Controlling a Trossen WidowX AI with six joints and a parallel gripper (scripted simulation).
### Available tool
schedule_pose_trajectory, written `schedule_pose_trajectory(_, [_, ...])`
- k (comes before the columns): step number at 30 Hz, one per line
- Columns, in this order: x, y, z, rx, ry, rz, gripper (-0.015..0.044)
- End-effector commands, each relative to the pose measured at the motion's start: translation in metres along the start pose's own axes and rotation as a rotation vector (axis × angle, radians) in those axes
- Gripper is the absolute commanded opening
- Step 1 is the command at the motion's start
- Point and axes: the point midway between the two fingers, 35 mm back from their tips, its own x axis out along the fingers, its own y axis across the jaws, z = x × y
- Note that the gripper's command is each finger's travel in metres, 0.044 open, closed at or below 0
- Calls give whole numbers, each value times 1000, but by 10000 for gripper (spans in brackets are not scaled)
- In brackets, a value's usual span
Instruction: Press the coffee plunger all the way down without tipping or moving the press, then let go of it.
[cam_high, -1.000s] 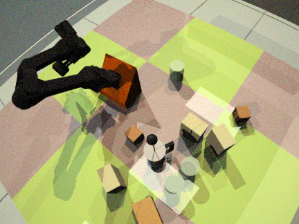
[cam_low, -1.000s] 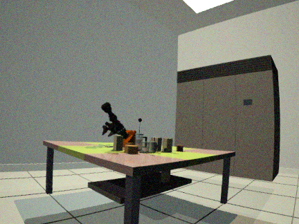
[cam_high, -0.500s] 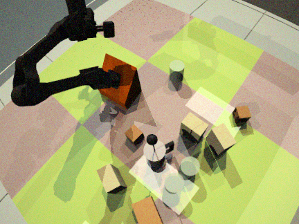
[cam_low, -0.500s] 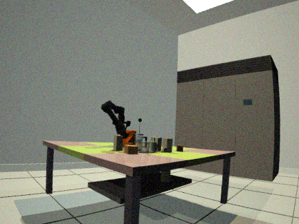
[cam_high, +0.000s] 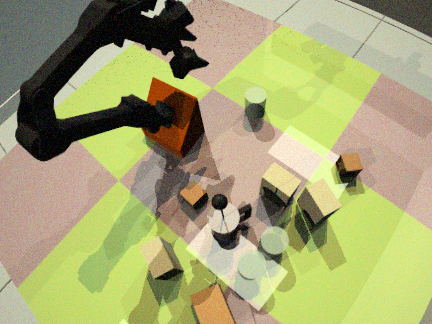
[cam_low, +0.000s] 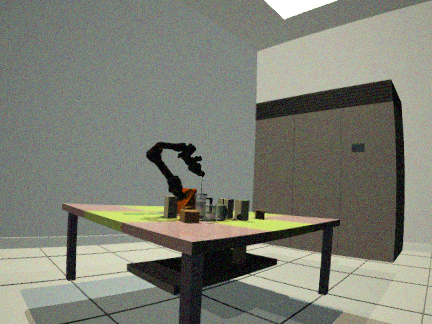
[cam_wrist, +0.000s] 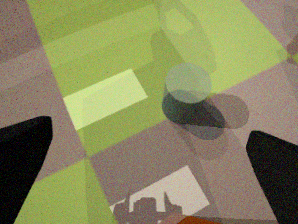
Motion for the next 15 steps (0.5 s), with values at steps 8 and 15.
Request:
schedule_pose_trajectory(8, [-43,-172,27,477,-77,-615,440])
schedule_pose_trajectory(15, [-97,-271,16,647,-148,-1039,440])
